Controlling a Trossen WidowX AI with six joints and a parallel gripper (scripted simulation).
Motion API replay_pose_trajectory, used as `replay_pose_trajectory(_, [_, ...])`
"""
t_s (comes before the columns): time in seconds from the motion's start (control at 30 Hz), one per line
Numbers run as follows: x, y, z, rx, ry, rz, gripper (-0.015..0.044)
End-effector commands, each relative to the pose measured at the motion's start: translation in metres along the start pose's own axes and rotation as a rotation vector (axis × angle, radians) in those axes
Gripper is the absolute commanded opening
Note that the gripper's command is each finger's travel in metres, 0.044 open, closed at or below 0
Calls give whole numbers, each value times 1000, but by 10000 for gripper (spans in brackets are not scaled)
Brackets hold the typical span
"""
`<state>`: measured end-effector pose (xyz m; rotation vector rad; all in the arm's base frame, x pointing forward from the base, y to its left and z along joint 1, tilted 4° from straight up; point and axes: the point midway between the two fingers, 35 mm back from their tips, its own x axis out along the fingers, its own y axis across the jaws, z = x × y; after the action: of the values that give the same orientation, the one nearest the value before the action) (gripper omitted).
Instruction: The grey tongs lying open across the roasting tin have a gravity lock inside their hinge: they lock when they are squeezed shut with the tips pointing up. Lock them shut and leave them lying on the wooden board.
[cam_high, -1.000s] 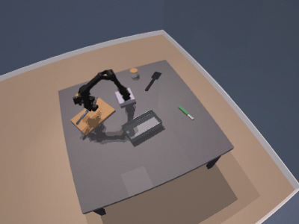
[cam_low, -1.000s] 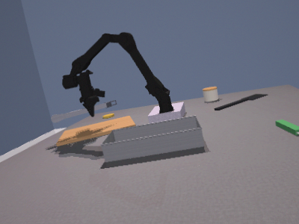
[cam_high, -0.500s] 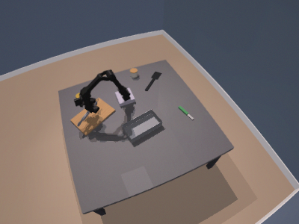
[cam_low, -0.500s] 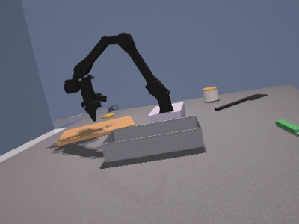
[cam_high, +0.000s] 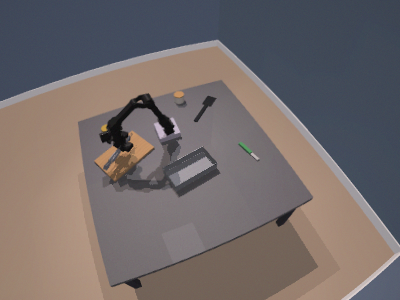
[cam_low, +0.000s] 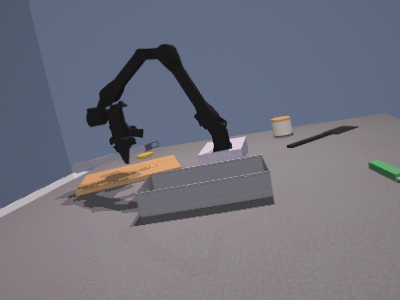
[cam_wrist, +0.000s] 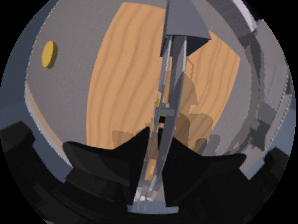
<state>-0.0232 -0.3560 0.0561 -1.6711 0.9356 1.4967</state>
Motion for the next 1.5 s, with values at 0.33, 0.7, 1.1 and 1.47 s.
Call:
replay_pose_trajectory(0.33, [0, 0, 0, 0, 0, 0, 401])
replay_pose_trajectory(0.7, [-59, -4, 64, 2, -8, 2, 440])
replay_pose_trajectory(1.1, [-112, -36, 146, 6, -17, 1, 440])
replay_pose_trajectory(1.47, [-160, -37, 144, 11, -6, 14, 440])
